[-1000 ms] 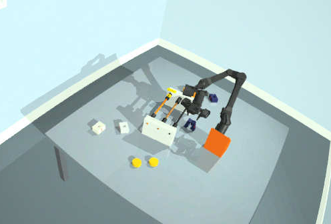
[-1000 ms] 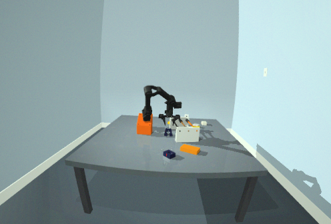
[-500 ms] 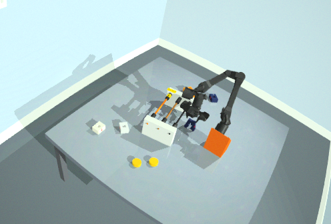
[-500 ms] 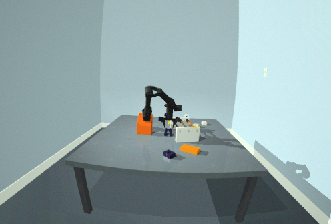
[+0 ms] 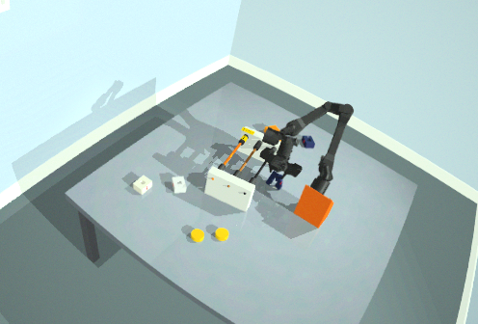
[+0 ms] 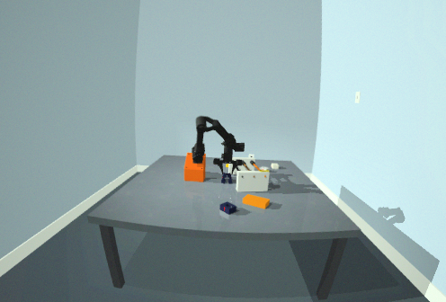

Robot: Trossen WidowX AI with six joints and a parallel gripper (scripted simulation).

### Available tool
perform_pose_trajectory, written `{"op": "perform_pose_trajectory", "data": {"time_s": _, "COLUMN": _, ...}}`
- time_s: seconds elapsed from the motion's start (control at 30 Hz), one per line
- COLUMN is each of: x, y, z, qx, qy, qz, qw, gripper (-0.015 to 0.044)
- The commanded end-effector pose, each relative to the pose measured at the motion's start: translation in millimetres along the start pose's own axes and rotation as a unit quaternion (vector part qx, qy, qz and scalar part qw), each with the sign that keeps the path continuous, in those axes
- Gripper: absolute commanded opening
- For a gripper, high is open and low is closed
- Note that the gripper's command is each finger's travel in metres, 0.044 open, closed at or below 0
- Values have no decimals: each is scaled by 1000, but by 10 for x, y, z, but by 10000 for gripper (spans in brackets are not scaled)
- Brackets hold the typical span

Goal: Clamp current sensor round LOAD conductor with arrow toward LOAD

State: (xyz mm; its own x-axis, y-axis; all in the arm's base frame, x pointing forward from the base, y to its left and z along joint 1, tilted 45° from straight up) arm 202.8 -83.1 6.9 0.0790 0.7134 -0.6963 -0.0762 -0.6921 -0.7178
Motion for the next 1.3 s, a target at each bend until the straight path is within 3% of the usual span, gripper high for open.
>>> {"op": "perform_pose_trajectory", "data": {"time_s": 0.0, "x": 0, "y": -4, "z": 1, "qx": 0, "qy": 0, "qz": 0, "qw": 1000, "gripper": 253}}
{"op": "perform_pose_trajectory", "data": {"time_s": 0.27, "x": 0, "y": -4, "z": 1, "qx": 0, "qy": 0, "qz": 0, "qw": 1000, "gripper": 200}}
{"op": "perform_pose_trajectory", "data": {"time_s": 0.53, "x": 34, "y": -288, "z": -65, "qx": -1, "qy": -1, "qz": -6, "qw": 1000, "gripper": 0}}
{"op": "perform_pose_trajectory", "data": {"time_s": 1.13, "x": 52, "y": -1213, "z": -129, "qx": 1, "qy": -3, "qz": -2, "qw": 1000, "gripper": 0}}
{"op": "perform_pose_trajectory", "data": {"time_s": 1.27, "x": 35, "y": -1282, "z": -134, "qx": 1, "qy": -3, "qz": 0, "qw": 1000, "gripper": 0}}
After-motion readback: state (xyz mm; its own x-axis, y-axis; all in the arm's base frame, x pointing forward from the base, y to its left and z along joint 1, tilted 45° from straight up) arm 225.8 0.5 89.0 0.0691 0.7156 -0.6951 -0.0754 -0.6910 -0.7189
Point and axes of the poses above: the point midway between the two fingers, 35 mm back from their tips, its own y axis out along the fingers, its own z axis across the jaws, x = y × z, the point moved 1 cm from there along -y, back along the fingers
